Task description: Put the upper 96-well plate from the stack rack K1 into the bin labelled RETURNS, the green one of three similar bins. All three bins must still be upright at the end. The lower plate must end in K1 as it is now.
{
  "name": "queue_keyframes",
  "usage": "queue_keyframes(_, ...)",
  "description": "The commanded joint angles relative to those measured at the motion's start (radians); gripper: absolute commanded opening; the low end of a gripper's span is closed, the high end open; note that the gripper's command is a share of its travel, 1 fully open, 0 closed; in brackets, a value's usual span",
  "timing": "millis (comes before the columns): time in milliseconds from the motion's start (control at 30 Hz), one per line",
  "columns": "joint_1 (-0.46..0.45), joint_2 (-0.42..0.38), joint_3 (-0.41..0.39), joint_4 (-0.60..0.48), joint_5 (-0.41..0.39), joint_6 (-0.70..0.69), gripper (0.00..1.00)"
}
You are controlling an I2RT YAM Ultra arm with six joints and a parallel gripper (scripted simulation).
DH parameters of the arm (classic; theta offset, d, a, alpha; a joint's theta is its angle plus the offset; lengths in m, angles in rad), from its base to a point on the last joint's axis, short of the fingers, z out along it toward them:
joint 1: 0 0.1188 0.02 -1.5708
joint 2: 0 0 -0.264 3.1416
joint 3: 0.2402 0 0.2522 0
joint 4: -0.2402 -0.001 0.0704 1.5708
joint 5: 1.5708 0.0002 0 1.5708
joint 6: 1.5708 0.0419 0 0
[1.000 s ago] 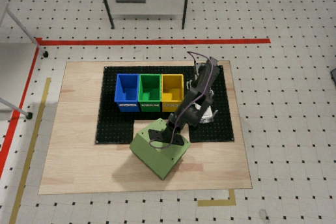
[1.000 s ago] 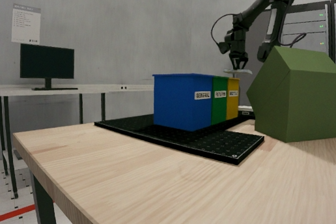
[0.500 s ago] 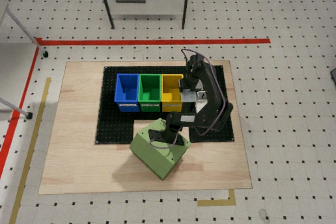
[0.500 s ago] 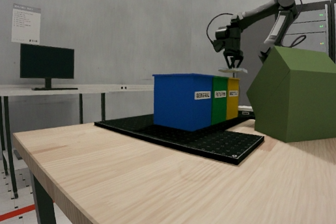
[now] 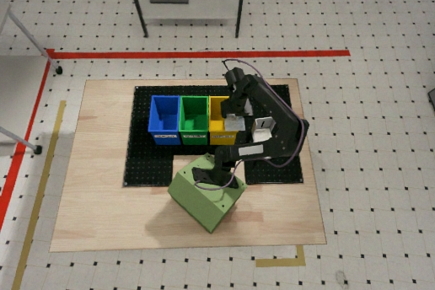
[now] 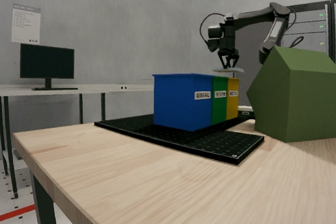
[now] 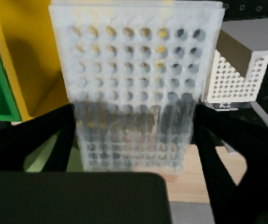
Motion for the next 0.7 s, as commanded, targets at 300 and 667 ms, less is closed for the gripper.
queue_keyframes(300,0.186,0.137,0.037,-0.052,0.09,0.289,0.0)
queue_keyframes(667,0.302,0.269,0.061,-0.048,0.112,0.444,0.0)
